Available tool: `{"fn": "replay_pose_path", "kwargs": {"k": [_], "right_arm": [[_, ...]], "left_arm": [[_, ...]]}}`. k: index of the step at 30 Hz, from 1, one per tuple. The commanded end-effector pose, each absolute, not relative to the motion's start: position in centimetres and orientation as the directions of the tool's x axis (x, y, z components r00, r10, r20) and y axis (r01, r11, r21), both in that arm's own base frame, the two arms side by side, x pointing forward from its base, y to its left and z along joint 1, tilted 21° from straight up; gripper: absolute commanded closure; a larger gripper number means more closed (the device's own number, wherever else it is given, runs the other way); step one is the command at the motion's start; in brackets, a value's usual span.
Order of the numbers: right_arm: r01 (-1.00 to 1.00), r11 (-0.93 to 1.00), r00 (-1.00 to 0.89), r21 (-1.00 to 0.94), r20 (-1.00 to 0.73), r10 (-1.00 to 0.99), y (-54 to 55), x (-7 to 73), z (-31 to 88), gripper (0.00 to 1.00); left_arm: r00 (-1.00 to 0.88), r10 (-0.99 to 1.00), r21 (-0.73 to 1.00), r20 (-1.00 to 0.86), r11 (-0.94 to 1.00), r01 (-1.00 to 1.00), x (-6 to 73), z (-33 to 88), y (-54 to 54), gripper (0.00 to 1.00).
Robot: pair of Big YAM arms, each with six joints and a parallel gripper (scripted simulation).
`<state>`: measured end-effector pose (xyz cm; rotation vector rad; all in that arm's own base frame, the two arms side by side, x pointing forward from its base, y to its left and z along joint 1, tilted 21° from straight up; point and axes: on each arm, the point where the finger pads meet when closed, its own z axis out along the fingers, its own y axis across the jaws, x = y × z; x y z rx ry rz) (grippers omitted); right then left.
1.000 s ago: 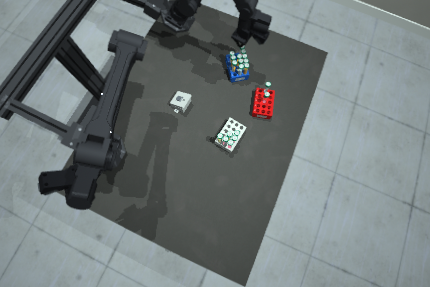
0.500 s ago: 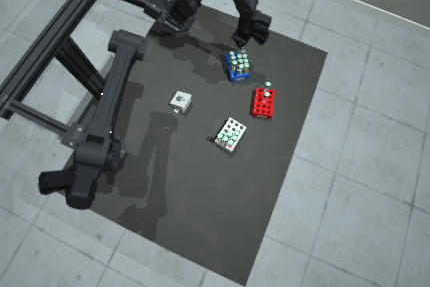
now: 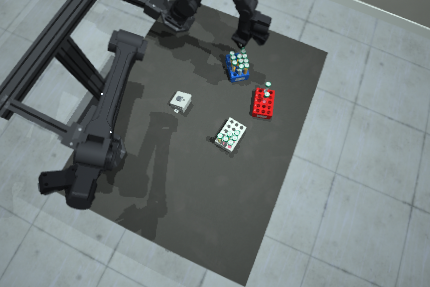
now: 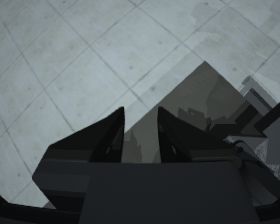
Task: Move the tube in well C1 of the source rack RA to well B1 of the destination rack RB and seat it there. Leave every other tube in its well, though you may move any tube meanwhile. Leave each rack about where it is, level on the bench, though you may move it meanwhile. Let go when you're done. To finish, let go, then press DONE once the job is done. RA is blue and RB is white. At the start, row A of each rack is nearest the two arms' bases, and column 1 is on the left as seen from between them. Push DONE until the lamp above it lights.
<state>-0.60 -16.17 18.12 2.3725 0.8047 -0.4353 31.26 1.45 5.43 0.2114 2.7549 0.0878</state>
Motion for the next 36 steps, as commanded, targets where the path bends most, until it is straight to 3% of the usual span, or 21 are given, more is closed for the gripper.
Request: {"fn": "replay_pose_path", "kwargs": {"k": [1,32,33,36], "right_arm": [[0.632,-0.629,0.767,0.453,-0.478,0.427,-16.40,-0.55,19.73,0.70],[0.632,-0.629,0.767,0.453,-0.478,0.427,-16.40,-0.55,19.73,0.70],[0.632,-0.629,0.767,0.453,-0.478,0.427,-16.40,-0.55,19.73,0.70],[0.632,-0.629,0.767,0.453,-0.478,0.427,-16.40,-0.55,19.73,0.70]], "left_arm": [[-0.924,0.161,0.087,-0.347,0.986,0.140,31.10,4.49,1.15,0.70],[-0.926,0.161,0.088,-0.341,0.986,0.139,31.43,3.95,1.42,0.70],[-0.926,0.161,0.088,-0.341,0.986,0.139,31.43,3.95,1.42,1.00],[-0.926,0.161,0.088,-0.341,0.986,0.139,31.43,3.95,1.42,1.00]]}}
